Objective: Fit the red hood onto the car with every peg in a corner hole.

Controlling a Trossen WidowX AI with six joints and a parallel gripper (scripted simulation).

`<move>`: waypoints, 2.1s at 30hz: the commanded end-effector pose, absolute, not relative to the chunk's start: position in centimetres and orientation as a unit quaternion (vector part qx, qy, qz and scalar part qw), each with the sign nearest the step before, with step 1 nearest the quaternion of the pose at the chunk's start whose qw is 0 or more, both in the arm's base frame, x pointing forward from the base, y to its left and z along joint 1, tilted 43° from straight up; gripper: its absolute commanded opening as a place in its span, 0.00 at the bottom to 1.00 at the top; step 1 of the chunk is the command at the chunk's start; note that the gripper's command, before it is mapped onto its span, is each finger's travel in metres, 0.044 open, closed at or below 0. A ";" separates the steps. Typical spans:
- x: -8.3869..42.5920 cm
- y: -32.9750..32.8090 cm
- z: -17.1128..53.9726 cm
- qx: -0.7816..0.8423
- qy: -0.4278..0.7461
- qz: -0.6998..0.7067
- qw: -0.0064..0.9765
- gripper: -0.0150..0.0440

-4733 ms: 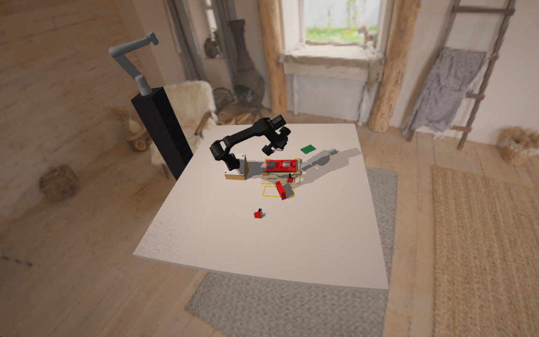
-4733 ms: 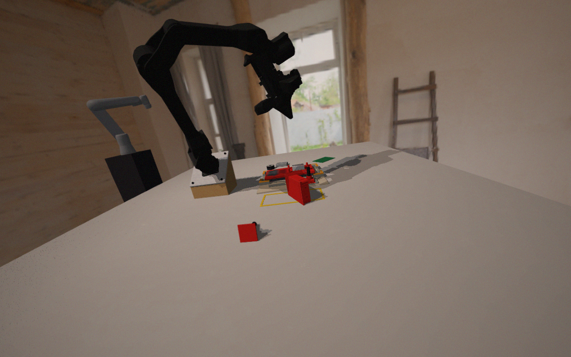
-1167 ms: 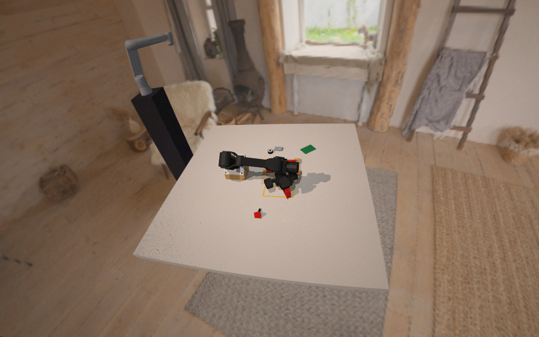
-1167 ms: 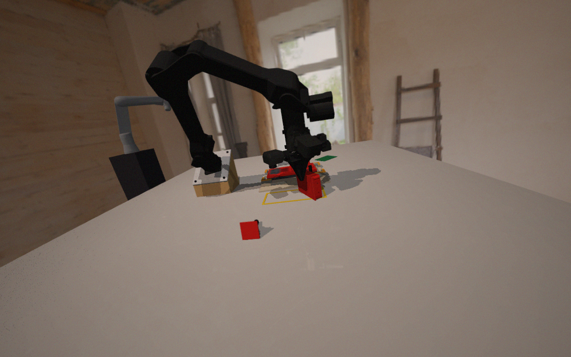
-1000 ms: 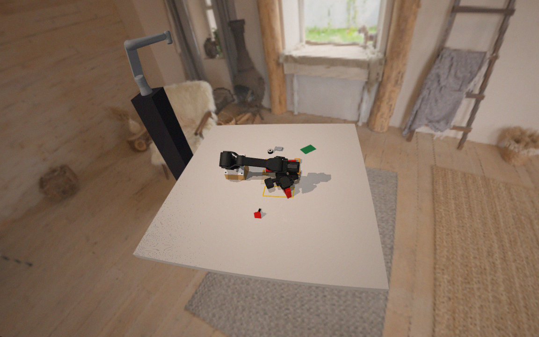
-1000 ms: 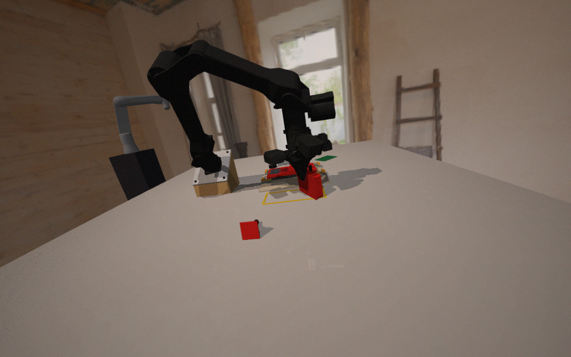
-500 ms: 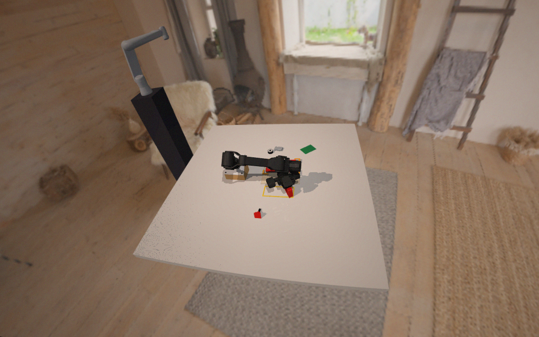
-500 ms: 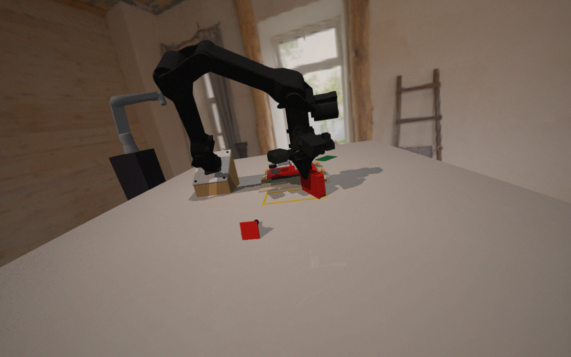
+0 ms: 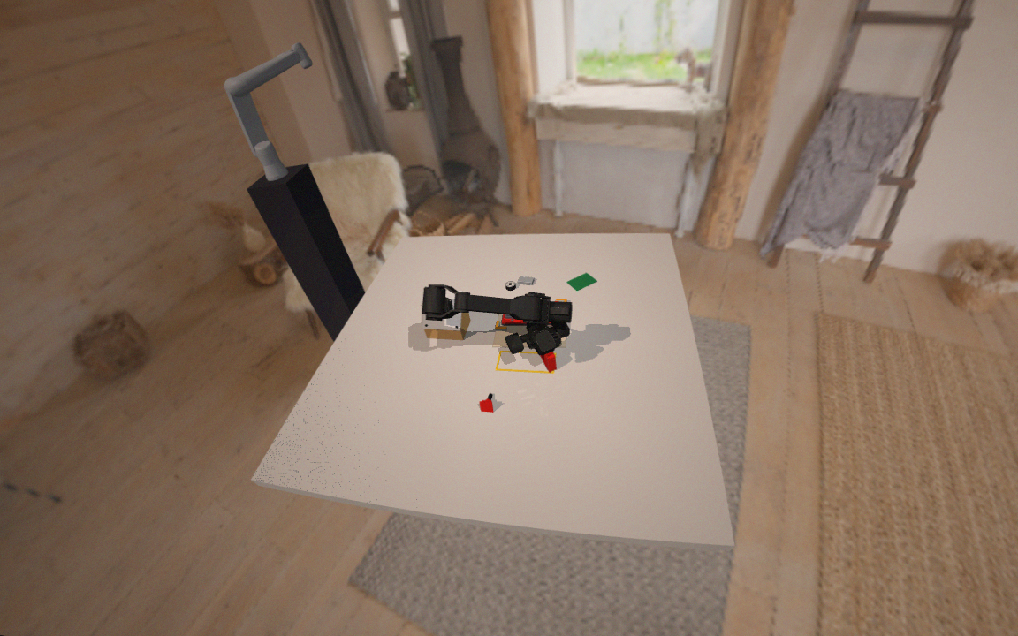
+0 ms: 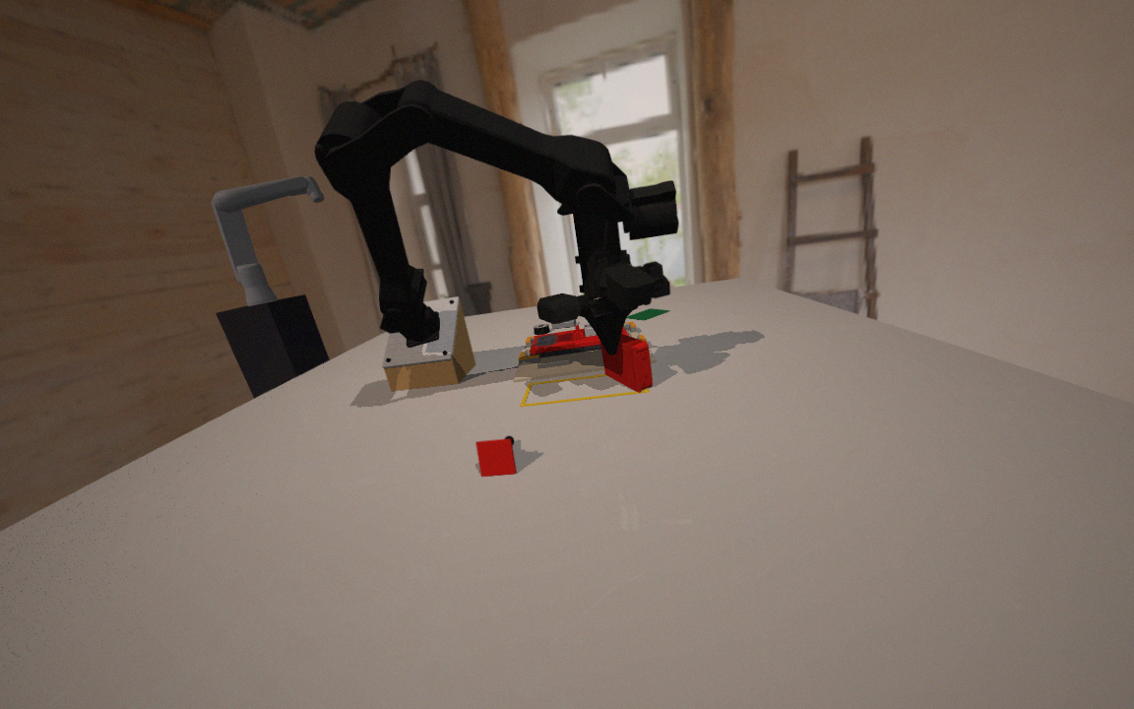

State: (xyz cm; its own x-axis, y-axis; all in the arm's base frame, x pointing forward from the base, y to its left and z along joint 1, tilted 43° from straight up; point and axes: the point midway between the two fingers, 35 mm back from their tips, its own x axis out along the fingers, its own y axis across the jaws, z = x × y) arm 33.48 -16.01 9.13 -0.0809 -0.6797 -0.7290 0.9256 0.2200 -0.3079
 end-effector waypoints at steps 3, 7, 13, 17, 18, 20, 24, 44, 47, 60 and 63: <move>33.8 -16.0 8.9 0.147 0.414 -0.609 0.661 0.25; 34.0 -15.9 8.8 0.147 0.414 -0.609 0.661 0.25; 34.5 -14.2 10.4 0.148 0.415 -0.608 0.661 0.25; 34.8 -11.0 13.9 0.148 0.416 -0.608 0.660 0.25; 34.7 -10.5 14.4 0.148 0.416 -0.608 0.660 0.25; 34.7 -10.4 14.6 0.148 0.416 -0.608 0.660 0.25; 35.0 -10.6 14.3 0.147 0.412 -0.603 0.667 0.25; 32.4 -13.2 11.9 0.147 0.416 -0.608 0.660 0.25; 32.4 -14.0 11.0 0.147 0.416 -0.608 0.660 0.25; 32.1 -15.9 9.0 0.146 0.415 -0.608 0.660 0.25; 32.3 -15.9 9.0 0.146 0.415 -0.608 0.660 0.25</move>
